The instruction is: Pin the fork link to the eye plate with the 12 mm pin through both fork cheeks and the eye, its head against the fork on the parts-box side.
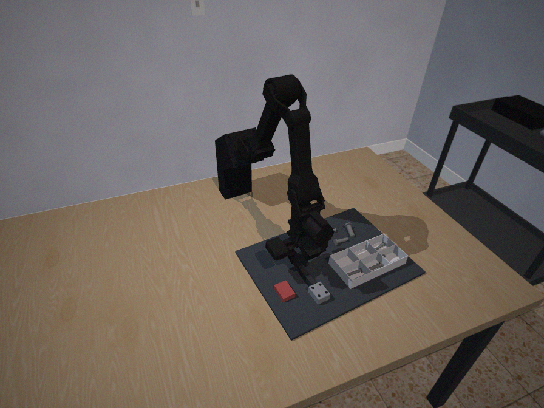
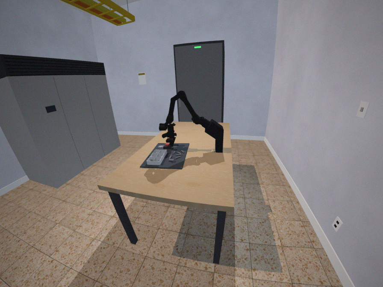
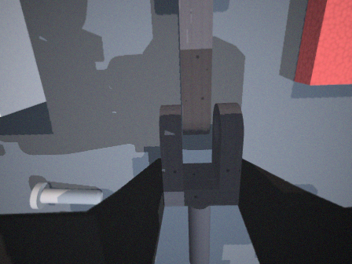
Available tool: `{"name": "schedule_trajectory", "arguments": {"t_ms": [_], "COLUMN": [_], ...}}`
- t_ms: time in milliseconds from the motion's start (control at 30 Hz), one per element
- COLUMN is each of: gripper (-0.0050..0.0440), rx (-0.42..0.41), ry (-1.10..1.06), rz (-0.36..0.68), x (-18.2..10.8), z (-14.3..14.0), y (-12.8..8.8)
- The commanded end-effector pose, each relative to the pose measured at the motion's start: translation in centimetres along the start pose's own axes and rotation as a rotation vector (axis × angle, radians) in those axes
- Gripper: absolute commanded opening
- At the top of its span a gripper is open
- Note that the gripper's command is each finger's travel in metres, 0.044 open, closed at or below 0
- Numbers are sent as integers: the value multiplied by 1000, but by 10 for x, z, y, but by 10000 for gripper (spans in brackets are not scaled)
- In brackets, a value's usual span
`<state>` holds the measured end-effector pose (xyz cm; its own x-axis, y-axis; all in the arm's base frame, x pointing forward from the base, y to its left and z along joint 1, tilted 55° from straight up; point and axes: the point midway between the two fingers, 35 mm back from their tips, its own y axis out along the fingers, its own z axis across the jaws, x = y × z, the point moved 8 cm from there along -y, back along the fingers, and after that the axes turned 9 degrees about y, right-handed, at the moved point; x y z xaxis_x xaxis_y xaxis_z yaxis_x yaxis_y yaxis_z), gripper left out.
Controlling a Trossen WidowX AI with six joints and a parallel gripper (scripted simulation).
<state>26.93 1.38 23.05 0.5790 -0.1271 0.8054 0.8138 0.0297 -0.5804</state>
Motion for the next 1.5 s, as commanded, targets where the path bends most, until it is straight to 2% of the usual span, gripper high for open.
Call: {"name": "schedule_trajectory", "arguments": {"t_ms": [0,1467], "gripper": [-50,-50], "rx": [1,1], "ry": [1,1], "rz": [-23,-23], "x": [6,6], "z": [2,2], "y": [-4,-4]}}
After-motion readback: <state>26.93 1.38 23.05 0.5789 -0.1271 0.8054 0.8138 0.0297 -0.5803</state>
